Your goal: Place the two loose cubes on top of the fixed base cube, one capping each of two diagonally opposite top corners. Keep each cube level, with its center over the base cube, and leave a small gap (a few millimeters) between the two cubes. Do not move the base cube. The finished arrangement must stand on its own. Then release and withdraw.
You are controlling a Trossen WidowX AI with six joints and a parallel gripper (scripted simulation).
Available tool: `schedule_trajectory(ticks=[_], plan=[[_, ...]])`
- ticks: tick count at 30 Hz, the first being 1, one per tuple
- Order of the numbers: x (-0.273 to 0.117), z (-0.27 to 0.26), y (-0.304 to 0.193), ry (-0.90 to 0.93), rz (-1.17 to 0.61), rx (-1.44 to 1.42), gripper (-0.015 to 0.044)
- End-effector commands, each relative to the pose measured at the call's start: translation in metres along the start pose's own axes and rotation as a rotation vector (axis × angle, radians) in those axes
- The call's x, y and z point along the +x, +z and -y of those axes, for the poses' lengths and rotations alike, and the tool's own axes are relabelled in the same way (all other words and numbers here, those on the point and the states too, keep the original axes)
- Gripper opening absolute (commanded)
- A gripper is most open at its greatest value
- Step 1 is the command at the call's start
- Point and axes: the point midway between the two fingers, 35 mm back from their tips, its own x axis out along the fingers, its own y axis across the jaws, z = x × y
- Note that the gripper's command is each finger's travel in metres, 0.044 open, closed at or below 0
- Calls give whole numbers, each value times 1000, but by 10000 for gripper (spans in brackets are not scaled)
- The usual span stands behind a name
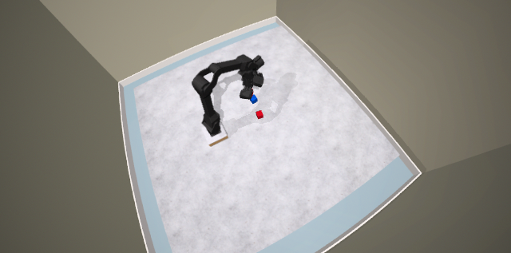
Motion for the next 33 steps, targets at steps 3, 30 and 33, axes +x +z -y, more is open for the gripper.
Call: schedule_trajectory(ticks=[3,30,33], plan=[[11,1,-1,-6,-4,4,105],[28,2,-1,-6,-4,3,105],[28,2,-1,-6,-4,3,105]])
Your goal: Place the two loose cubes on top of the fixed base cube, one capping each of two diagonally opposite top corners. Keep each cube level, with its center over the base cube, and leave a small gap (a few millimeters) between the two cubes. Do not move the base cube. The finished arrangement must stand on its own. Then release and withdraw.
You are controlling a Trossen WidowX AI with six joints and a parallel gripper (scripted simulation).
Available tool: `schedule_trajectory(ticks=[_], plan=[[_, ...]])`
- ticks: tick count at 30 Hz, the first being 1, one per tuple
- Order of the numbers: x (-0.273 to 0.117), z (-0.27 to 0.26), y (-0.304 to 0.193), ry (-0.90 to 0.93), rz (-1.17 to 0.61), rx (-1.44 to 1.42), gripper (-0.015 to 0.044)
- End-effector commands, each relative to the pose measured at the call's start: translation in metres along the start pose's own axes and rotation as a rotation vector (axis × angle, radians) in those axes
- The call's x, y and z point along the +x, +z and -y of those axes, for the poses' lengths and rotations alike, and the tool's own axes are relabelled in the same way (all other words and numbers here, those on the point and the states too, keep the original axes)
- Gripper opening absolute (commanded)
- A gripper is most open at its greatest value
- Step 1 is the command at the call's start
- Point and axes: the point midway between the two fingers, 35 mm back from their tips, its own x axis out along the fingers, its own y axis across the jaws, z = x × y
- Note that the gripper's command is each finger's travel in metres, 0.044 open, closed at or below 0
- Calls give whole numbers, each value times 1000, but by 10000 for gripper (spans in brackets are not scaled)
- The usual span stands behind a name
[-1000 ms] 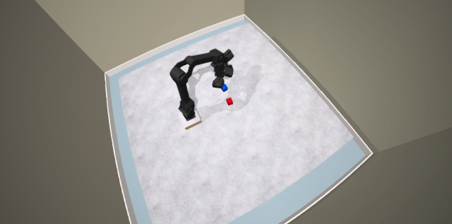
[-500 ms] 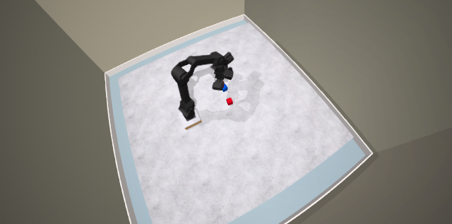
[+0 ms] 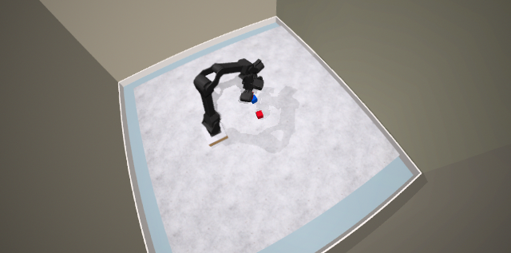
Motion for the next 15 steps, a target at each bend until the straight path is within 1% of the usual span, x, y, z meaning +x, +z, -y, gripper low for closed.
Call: schedule_trajectory(ticks=[1,6,10,15], plan=[[1,1,0,-2,-1,0,105],[1,1,0,-2,-1,0,105],[1,1,0,-2,-1,0,205],[1,1,0,-2,-1,0,205]])
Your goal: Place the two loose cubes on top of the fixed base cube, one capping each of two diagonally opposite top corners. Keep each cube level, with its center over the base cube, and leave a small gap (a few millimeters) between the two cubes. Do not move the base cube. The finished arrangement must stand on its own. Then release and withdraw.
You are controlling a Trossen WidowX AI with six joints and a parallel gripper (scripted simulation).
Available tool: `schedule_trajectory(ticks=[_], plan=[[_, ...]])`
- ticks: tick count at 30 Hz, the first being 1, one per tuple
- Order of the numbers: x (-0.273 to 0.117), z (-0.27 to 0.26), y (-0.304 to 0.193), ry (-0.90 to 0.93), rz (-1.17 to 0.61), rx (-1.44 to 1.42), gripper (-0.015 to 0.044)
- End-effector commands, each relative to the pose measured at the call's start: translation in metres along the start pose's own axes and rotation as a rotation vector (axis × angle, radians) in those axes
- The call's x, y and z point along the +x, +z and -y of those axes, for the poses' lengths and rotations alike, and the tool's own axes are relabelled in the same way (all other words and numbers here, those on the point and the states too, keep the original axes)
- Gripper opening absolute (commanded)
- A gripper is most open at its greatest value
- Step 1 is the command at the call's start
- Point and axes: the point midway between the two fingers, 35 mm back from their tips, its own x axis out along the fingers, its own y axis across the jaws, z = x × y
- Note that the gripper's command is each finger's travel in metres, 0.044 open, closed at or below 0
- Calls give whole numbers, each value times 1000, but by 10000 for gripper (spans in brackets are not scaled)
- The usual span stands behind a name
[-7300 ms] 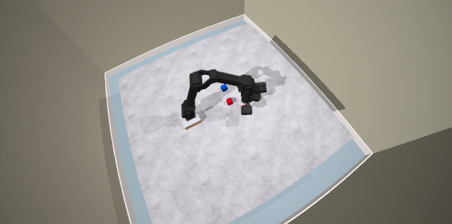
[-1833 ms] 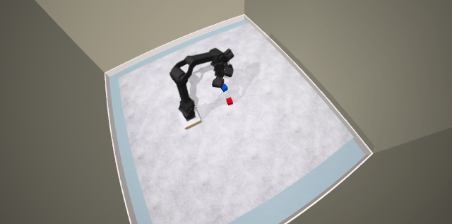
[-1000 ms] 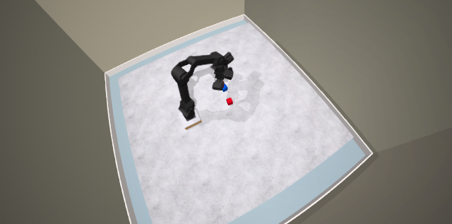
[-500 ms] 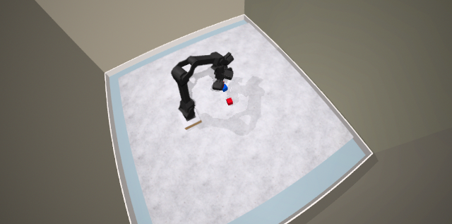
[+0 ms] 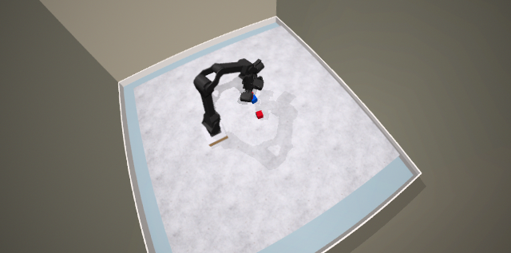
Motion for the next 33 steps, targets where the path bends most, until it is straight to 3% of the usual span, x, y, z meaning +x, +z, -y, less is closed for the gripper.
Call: schedule_trajectory(ticks=[1,22,23,25,33], plan=[[-1,0,0,-1,-1,0,205],[-30,0,0,0,0,0,205],[-28,1,0,-4,-3,-9,231],[-29,4,3,-4,-2,-69,265],[-37,19,19,-4,-2,-437,265]])
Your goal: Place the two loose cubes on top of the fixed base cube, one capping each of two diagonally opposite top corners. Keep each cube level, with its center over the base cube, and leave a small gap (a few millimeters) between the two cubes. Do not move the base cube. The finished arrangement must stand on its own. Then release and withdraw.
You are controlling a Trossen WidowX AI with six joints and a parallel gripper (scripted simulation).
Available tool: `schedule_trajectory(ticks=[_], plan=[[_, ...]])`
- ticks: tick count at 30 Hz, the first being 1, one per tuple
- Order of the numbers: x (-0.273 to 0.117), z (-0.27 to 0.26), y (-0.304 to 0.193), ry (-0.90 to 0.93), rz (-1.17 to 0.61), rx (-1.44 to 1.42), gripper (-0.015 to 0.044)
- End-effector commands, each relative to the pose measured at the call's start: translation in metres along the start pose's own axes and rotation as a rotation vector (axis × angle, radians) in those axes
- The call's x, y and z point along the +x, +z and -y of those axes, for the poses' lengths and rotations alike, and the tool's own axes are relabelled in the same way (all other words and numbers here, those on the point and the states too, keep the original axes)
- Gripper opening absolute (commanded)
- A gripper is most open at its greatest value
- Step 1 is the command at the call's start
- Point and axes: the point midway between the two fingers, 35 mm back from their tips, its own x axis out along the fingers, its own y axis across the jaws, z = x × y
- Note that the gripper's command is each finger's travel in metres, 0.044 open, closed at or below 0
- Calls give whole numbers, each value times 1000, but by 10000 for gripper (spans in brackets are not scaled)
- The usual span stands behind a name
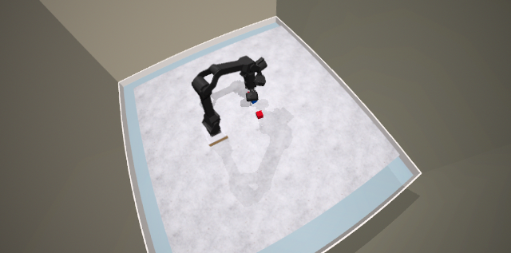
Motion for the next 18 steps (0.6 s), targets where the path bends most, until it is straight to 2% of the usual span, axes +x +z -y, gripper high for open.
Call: schedule_trajectory(ticks=[1,18], plan=[[-5,8,5,2,6,-154,265],[-21,52,21,-4,8,-936,265]])
